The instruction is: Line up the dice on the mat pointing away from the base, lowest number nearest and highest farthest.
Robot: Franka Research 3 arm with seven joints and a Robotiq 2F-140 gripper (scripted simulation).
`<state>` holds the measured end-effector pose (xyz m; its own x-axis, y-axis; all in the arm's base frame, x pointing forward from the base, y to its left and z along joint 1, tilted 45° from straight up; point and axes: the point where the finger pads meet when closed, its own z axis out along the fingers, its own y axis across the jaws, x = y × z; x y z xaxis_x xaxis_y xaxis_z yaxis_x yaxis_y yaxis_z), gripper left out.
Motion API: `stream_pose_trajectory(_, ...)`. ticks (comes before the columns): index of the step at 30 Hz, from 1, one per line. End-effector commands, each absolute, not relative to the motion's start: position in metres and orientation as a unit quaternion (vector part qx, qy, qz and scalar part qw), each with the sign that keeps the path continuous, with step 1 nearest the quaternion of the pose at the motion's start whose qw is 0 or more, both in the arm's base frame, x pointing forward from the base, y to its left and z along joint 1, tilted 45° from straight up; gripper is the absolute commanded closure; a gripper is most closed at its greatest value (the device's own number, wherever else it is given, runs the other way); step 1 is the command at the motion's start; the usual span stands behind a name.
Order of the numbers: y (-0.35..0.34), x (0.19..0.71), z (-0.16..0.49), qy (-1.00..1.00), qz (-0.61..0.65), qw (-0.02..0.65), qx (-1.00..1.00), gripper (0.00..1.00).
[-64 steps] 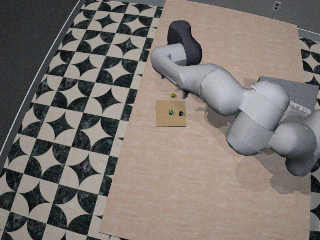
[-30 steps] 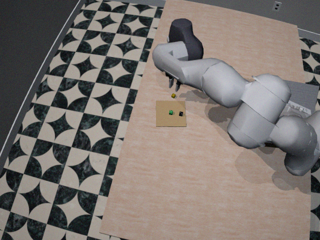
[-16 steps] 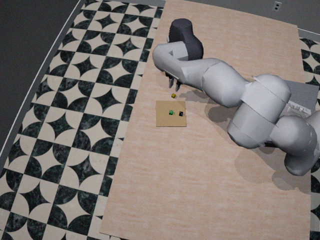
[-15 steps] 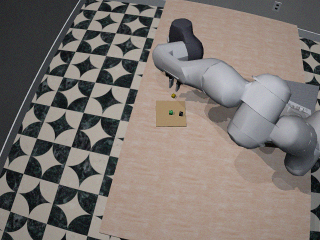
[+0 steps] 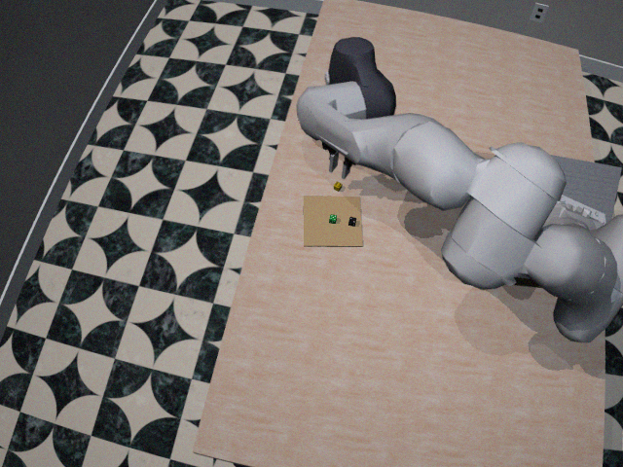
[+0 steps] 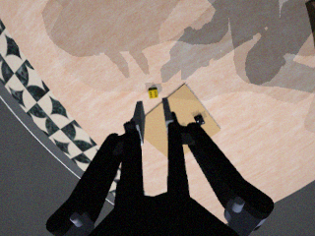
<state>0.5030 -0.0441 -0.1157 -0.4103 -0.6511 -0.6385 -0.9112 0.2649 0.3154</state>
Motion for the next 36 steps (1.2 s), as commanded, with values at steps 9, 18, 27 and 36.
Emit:
stream_pose_trajectory(9,-0.032,0.502,-0.128,0.769,0.332,0.196,-0.509,0.81)
stream_pose_trajectory(18,-0.024,0.501,-0.136,0.769,0.332,0.196,-0.509,0.81)
stream_pose_trajectory(27,-0.016,0.501,-0.144,0.769,0.332,0.196,-0.509,0.81)
stream_pose_trajectory(36,-0.012,0.501,-0.148,0.769,0.332,0.196,-0.509,0.81)
